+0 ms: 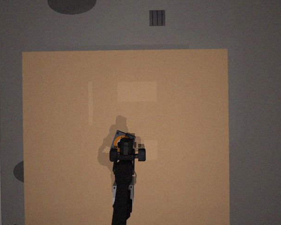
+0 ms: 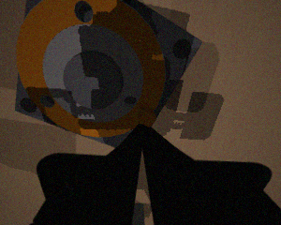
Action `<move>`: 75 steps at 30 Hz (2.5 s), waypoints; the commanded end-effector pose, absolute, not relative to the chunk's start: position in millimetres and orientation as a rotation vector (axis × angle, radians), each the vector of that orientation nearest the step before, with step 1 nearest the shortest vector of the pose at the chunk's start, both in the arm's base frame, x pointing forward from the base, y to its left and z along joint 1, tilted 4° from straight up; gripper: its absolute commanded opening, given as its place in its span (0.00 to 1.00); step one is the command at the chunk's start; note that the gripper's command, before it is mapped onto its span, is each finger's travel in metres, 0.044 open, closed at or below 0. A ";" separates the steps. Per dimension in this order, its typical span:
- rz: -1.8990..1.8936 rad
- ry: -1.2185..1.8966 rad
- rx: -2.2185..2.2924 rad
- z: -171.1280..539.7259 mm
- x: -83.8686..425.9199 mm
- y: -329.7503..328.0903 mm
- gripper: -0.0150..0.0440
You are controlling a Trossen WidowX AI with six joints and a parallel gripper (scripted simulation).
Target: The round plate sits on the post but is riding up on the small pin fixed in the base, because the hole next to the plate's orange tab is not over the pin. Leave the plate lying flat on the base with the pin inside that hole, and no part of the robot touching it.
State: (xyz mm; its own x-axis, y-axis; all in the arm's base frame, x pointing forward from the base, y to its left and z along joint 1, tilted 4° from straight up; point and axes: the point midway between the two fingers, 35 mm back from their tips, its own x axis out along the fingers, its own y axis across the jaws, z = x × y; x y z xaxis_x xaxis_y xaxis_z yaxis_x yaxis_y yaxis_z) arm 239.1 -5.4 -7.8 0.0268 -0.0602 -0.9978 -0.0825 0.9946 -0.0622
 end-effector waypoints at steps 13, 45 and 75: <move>0.017 1.517 -0.118 -4.6 247.8 -5.9 0.25; 0.017 1.516 -0.119 -3.4 255.6 -10.0 0.25; 0.017 1.516 -0.119 -3.6 257.5 -10.6 0.25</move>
State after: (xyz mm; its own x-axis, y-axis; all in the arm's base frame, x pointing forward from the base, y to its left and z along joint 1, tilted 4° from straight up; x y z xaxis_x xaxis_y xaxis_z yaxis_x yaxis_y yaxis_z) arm 249.6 -10.7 -6.8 0.0307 -0.0637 -0.9975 -0.0811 0.9945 -0.0660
